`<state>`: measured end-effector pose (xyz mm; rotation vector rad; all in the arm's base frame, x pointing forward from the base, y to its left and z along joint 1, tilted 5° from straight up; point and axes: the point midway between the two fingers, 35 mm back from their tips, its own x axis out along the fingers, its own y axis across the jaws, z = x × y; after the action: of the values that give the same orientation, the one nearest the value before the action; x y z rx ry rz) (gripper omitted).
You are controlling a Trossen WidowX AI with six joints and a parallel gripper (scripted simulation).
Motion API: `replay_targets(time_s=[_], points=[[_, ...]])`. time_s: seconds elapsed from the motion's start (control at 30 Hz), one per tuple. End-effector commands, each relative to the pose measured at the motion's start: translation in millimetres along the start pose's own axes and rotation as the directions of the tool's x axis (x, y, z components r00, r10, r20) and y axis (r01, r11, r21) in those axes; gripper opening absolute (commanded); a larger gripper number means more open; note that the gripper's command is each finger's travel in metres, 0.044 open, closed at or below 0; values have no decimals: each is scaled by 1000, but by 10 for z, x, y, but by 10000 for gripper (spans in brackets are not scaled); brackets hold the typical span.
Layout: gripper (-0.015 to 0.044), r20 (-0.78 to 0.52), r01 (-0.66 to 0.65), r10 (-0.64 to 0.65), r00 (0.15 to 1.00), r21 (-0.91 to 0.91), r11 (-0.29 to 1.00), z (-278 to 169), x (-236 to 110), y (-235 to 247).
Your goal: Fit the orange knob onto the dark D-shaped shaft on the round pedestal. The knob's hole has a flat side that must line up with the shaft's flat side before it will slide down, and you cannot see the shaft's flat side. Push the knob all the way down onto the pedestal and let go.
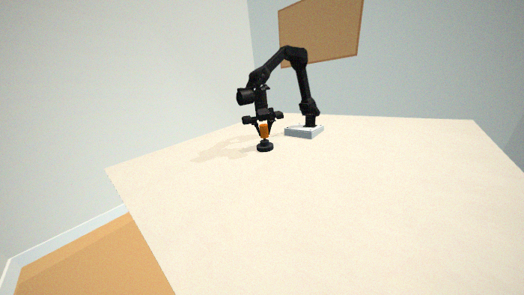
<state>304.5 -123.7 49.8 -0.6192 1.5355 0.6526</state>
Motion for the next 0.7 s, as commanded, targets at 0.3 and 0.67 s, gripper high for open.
replay_targets(time_s=[0.3,0.67], points=[[0,-1,3,-3,1000,-212,977,8,-39,-28],[0,-1,3,-4,1000,-212,977,25,-18,-79]])
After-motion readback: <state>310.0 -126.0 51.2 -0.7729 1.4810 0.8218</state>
